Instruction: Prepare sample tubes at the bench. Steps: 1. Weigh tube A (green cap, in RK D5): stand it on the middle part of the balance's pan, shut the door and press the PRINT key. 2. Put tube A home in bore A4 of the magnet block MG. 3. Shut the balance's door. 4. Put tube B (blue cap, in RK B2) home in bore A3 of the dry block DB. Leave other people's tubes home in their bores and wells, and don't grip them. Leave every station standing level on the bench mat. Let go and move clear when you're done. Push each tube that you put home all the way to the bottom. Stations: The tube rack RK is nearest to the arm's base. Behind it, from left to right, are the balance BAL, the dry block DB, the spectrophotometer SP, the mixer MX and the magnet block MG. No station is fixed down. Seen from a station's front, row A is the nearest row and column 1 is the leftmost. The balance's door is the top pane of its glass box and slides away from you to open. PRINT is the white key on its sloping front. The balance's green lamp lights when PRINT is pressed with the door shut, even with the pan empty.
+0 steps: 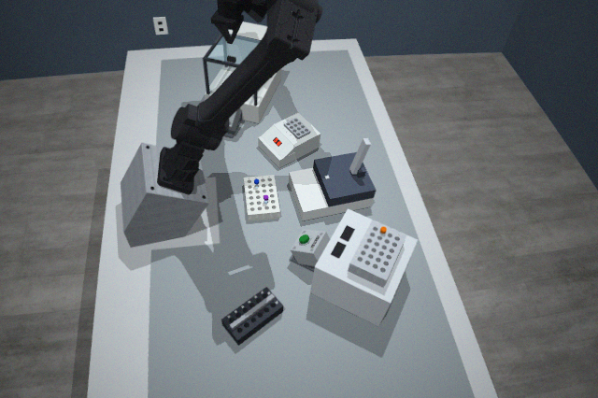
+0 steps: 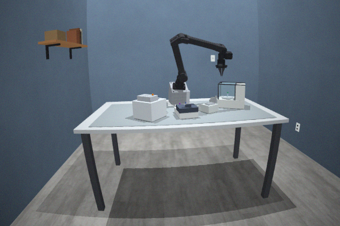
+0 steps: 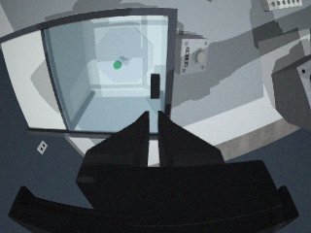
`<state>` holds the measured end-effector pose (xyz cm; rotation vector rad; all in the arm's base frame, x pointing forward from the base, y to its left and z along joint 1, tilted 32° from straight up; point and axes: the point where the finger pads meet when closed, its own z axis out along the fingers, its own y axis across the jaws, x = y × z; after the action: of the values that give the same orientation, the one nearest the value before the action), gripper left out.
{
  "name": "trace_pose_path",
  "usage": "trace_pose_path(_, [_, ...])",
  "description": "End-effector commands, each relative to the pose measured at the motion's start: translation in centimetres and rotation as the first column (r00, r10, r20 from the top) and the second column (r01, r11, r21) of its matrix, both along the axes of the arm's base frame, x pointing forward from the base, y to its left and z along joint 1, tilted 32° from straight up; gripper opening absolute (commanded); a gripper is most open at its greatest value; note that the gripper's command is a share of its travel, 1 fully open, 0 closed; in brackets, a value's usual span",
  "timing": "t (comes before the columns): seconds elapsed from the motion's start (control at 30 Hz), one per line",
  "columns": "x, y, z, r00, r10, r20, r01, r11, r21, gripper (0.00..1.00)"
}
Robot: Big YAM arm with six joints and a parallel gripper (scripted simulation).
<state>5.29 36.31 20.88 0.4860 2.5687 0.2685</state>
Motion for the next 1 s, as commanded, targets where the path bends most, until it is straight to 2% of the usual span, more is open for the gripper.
trace_pose_path(0.0, [0.8, -0.6, -0.5, 0.998, 0.065, 0.007, -0.065, 0.998, -0.024, 0.00])
trace_pose_path(0.07, [0.8, -0.6, -0.5, 0.998, 0.065, 0.007, -0.065, 0.998, -0.024, 0.00])
trace_pose_path(0.13, [1.2, -1.4, -2.0, 0.993, 0.122, 0.011, -0.121, 0.991, -0.060, 0.00])
trace_pose_path(0.23, [1.2, -1.5, -2.2, 0.978, 0.206, 0.013, -0.203, 0.973, -0.113, 0.00])
trace_pose_path(0.27, [1.1, -0.1, -0.3, 0.972, 0.233, 0.020, -0.231, 0.969, -0.085, 0.00])
trace_pose_path(0.33, [0.9, 0.1, -0.2, 0.956, 0.292, 0.019, -0.288, 0.951, -0.115, 0.00])
trace_pose_path(0.37, [0.9, -0.2, -0.6, 0.950, 0.312, 0.016, -0.307, 0.942, -0.137, 0.00])
trace_pose_path(0.4, [1.4, -1.9, -2.9, 0.943, 0.334, 0.005, -0.327, 0.925, -0.193, 0.00])
trace_pose_path(0.43, [1.5, -2.3, -3.6, 0.933, 0.361, 0.002, -0.352, 0.912, -0.210, 0.00])
trace_pose_path(0.57, [1.6, -2.4, -3.8, 0.886, 0.464, -0.013, -0.449, 0.850, -0.276, 0.00])
trace_pose_path(0.63, [1.6, -2.4, -3.8, 0.886, 0.464, -0.013, -0.449, 0.850, -0.276, 0.00])
trace_pose_path(0.73, [2.0, -3.3, -5.4, 0.843, 0.537, -0.028, -0.516, 0.793, -0.324, 0.00])
trace_pose_path(0.83, [2.0, -3.3, -5.4, 0.795, 0.605, -0.049, -0.577, 0.729, -0.369, 0.00])
trace_pose_path(0.87, [1.9, -1.9, -3.9, 0.787, 0.616, -0.029, -0.587, 0.733, -0.345, 0.00])
trace_pose_path(0.9, [2.2, -3.7, -6.1, 0.769, 0.636, -0.060, -0.604, 0.694, -0.390, 0.00])
trace_pose_path(0.97, [2.4, -4.2, -7.1, 0.733, 0.676, -0.077, -0.639, 0.645, -0.418, 0.00])
